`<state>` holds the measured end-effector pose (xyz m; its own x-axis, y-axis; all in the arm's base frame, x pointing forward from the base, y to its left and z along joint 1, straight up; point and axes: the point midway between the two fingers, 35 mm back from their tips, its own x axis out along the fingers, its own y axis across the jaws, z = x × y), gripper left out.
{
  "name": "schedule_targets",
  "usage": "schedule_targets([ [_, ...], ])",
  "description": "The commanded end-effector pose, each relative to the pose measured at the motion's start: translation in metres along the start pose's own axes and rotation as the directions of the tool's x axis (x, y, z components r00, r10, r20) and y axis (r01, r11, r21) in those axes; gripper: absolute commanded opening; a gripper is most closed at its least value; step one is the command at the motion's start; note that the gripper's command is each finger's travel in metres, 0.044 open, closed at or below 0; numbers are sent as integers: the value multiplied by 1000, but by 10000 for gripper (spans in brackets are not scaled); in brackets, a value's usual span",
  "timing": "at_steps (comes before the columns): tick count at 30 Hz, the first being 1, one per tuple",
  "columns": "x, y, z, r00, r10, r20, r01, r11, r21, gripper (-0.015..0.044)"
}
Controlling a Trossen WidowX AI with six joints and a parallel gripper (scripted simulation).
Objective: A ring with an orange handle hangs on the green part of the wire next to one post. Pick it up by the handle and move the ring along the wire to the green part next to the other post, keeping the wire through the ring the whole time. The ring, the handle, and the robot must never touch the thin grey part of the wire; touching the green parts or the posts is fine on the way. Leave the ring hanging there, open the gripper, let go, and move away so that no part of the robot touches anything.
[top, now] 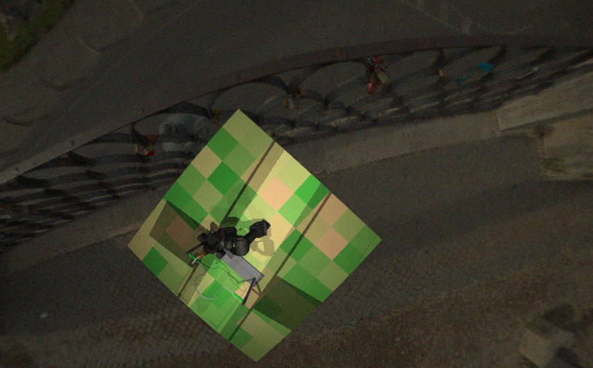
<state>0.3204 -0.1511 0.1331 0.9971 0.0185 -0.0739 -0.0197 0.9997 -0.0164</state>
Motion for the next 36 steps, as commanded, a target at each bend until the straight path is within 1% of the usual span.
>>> schedule_targets([
  [1, 0, -1, 0, 1000, -3, -1, 3, 1000, 2, -150],
  [36, 1, 33, 0, 1000, 1, 3, -1, 1000, 29, -150],
])
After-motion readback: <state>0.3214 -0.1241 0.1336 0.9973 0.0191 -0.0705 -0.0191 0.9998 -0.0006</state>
